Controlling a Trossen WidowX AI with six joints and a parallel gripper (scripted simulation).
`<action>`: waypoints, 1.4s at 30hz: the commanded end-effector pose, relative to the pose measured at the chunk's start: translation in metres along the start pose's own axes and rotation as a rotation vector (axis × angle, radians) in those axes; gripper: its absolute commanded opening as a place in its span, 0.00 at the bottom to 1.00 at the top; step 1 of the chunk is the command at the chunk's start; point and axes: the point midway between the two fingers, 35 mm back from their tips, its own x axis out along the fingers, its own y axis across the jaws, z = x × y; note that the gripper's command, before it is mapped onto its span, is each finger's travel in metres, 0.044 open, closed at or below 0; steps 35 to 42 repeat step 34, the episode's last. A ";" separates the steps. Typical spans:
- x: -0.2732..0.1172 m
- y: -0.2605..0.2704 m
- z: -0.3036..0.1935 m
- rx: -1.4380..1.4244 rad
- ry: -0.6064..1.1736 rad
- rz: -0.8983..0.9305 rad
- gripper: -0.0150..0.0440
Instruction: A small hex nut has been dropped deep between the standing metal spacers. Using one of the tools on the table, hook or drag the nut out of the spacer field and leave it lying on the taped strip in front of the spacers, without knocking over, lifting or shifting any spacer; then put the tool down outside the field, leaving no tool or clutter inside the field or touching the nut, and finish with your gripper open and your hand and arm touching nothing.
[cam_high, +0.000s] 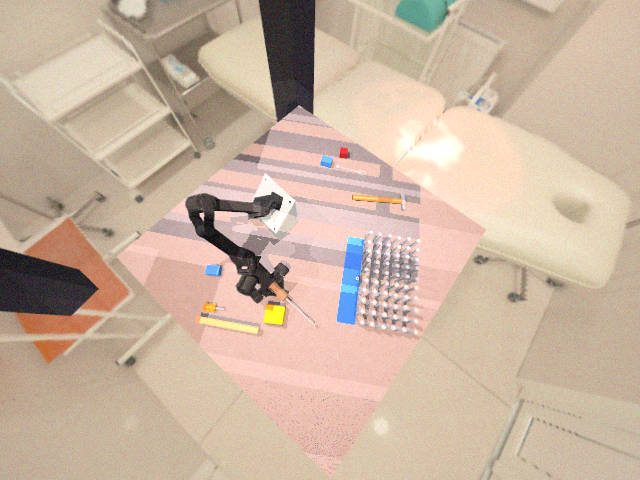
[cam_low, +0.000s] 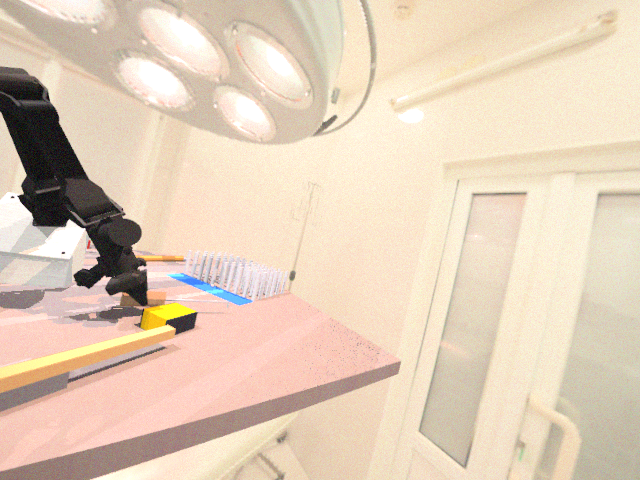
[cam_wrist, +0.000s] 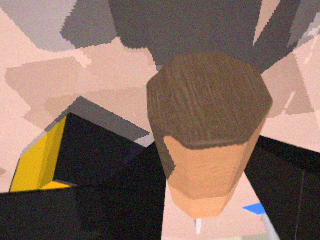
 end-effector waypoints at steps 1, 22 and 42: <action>0.002 0.000 0.001 -0.006 0.010 0.000 0.25; 0.009 -0.001 0.013 -0.001 0.001 0.004 0.43; 0.009 -0.001 0.013 -0.001 0.001 0.004 0.97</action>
